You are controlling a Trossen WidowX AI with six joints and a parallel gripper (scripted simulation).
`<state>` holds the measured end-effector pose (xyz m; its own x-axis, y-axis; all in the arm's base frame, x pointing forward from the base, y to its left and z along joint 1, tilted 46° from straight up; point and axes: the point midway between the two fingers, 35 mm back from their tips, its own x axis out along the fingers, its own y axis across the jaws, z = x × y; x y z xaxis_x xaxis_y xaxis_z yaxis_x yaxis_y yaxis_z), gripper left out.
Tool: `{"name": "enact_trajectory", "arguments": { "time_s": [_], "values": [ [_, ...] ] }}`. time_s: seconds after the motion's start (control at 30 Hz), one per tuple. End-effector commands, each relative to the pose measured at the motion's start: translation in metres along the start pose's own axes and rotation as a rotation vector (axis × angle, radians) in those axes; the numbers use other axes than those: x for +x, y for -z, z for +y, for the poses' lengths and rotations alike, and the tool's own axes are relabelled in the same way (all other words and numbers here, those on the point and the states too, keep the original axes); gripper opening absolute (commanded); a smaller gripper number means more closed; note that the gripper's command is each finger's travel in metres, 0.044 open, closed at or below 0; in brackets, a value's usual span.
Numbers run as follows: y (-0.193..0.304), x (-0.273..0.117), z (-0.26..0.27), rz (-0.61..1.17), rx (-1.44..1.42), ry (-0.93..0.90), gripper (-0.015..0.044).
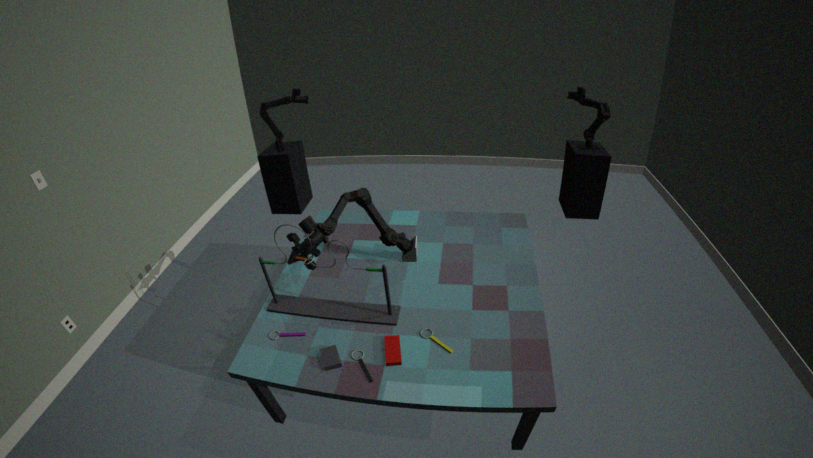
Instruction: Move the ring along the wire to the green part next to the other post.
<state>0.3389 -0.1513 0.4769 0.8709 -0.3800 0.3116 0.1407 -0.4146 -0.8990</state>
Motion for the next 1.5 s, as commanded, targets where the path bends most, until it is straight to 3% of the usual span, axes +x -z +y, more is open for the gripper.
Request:
{"name": "enact_trajectory", "arguments": {
  "time_s": [0.0,0.83,1.47],
  "values": [
    [0.000,-0.001,0.016,0.006,0.076,-0.049,-0.0150],
    [-0.032,-0.023,0.102,0.030,0.611,-0.356,-0.0150],
    [-0.072,-0.047,0.138,0.043,0.919,-0.531,-0.0150]
  ]
}}
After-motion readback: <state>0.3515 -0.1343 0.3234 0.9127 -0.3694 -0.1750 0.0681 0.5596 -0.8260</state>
